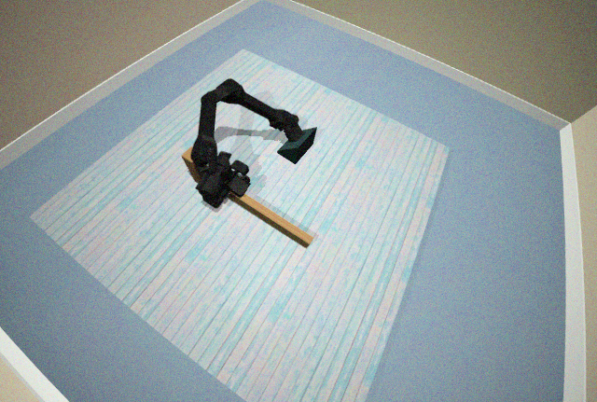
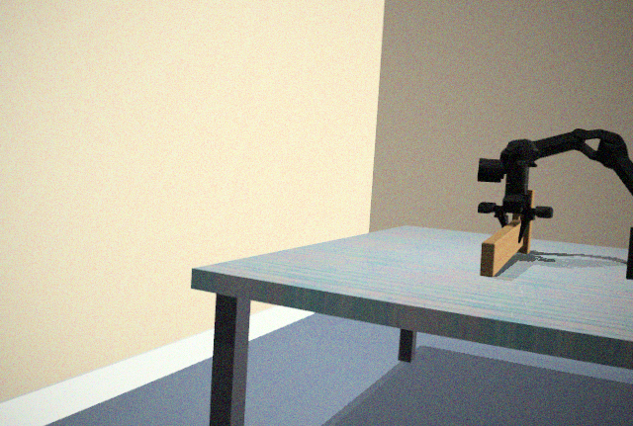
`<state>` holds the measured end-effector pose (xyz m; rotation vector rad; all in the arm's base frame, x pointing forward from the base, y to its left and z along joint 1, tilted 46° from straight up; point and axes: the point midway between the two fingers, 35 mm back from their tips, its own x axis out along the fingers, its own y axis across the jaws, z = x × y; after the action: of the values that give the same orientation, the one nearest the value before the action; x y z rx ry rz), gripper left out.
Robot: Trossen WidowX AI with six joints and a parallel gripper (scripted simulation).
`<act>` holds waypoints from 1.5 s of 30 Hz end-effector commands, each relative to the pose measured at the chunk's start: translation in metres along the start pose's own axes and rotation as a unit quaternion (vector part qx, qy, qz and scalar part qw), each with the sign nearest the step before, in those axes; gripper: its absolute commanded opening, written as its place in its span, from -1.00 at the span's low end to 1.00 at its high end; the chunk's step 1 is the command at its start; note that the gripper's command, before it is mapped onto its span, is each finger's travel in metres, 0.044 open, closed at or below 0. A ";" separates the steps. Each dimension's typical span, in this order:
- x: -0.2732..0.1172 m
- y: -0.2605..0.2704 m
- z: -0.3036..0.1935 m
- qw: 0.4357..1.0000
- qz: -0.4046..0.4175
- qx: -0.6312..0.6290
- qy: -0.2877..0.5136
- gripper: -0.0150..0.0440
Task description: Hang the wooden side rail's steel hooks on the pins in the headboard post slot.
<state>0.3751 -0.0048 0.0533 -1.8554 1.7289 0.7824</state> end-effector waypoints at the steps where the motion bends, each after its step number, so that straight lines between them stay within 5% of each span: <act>1: -0.003 -0.001 -0.002 1.000 -0.005 0.001 0.000 -0.49; 45: -0.004 -0.001 -0.007 1.000 -0.005 0.001 0.000 -0.49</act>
<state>0.3758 -0.0076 0.0567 -1.8549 1.7299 0.7832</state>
